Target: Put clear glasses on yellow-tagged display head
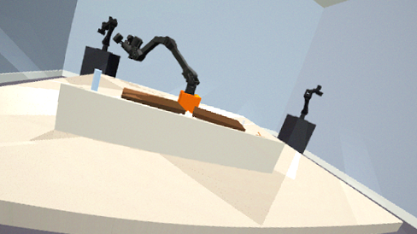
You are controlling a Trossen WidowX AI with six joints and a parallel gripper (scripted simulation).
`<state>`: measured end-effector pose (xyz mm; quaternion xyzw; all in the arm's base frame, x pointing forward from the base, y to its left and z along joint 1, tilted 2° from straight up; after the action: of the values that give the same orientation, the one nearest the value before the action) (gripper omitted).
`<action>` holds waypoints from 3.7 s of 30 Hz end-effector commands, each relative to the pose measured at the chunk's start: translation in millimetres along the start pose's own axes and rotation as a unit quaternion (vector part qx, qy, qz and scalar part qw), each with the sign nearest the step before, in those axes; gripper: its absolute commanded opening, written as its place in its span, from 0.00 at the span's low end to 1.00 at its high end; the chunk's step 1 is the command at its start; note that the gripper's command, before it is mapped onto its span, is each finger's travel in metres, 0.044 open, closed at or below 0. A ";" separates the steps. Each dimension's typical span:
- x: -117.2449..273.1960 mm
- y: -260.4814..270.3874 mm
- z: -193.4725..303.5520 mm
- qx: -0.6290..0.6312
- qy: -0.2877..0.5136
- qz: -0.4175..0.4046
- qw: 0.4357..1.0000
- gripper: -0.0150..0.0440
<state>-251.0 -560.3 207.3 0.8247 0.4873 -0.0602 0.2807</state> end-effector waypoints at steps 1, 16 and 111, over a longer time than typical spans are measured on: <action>0.0 0.0 0.0 0.000 0.000 0.000 1.000 0.98; 30.8 90.7 42.7 0.017 0.094 -0.051 0.994 0.64; 825.6 194.3 -61.8 0.533 0.524 -0.644 0.160 0.46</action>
<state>330.8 36.9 39.5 0.0012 0.7304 -0.0165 -0.6828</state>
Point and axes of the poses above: the point midway between the two fingers, 35 mm back from their tips, its own x axis back along the fingers, its own y axis across the jaws, z = x × y, the point moved 3 cm from there along x, back along the fingers, and after that the axes turned 4 degrees about -x, right-handed, at the moved point
